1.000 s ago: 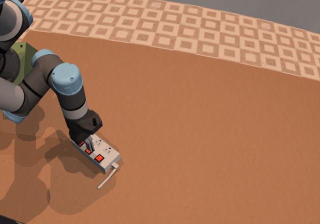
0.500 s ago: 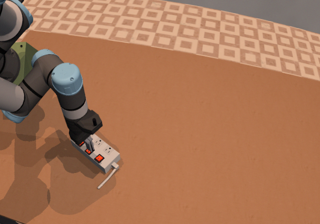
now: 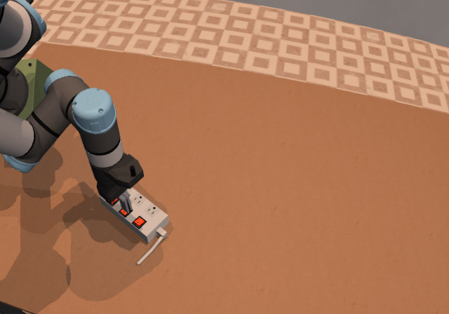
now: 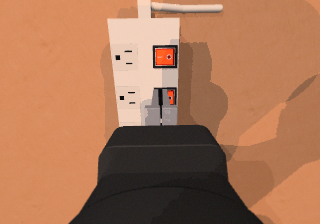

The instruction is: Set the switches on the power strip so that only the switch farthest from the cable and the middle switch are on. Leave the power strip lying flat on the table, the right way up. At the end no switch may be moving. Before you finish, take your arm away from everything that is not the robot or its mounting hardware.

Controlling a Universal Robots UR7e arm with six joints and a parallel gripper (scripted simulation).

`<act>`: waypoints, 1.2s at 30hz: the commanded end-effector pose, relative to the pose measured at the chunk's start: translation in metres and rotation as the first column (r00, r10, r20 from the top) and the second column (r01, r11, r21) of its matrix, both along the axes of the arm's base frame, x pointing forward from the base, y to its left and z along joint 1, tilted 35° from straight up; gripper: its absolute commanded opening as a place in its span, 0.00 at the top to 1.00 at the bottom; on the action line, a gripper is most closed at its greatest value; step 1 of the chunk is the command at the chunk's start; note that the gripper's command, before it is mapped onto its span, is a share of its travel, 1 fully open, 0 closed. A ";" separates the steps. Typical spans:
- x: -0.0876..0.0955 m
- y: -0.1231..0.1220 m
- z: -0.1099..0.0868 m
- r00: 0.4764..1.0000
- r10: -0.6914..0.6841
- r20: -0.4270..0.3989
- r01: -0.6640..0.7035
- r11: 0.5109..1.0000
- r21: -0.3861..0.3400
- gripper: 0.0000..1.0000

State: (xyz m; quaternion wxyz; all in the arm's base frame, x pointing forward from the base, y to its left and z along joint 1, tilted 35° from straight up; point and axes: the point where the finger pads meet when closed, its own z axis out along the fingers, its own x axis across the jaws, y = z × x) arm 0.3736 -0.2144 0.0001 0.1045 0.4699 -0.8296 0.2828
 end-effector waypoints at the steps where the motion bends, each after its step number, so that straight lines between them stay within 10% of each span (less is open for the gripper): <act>1: 0.000 -0.001 -0.001 1.000 -0.001 -0.001 0.001 1.000 0.002 1.00; 36: -0.001 0.007 0.010 1.000 -0.001 -0.001 0.001 1.000 0.002 1.00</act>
